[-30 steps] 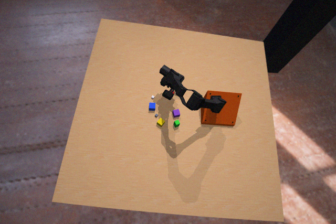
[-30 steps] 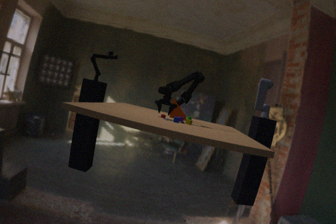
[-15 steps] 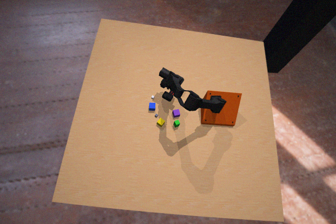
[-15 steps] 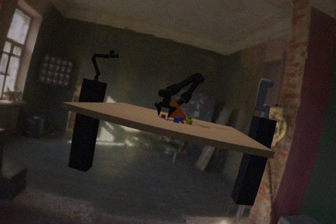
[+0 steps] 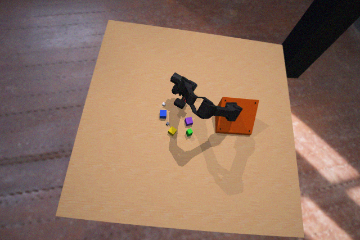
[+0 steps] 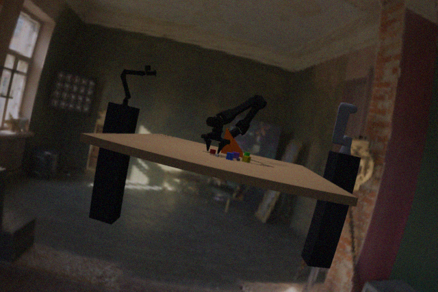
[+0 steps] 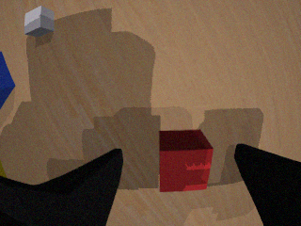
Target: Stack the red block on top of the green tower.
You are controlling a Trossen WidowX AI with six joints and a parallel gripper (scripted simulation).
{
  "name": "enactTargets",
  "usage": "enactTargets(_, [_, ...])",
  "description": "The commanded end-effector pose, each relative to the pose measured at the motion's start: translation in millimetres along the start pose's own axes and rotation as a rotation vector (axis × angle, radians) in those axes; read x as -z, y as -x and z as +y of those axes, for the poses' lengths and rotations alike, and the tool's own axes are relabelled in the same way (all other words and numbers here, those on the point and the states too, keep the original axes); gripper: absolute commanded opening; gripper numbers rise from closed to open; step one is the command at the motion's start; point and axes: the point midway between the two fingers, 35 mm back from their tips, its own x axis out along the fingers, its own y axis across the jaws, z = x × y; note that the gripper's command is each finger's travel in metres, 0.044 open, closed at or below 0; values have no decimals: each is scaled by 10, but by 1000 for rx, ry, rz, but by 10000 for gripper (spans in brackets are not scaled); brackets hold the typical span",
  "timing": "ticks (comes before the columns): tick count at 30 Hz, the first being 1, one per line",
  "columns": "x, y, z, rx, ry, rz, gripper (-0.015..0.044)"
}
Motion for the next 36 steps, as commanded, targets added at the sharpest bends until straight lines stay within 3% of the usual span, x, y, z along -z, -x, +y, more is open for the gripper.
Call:
enactTargets(1, [1, 0, 4, -3, -5, 0, 282])
enactTargets(8, [1, 0, 4, -3, -5, 0, 99])
enactTargets(15, [1, 0, 4, -3, -5, 0, 52])
enactTargets(17, [-1, 29, 3, -3, -5, 0, 0])
enactTargets(36, [-9, 1034, -9, 1, -5, -2, 0])
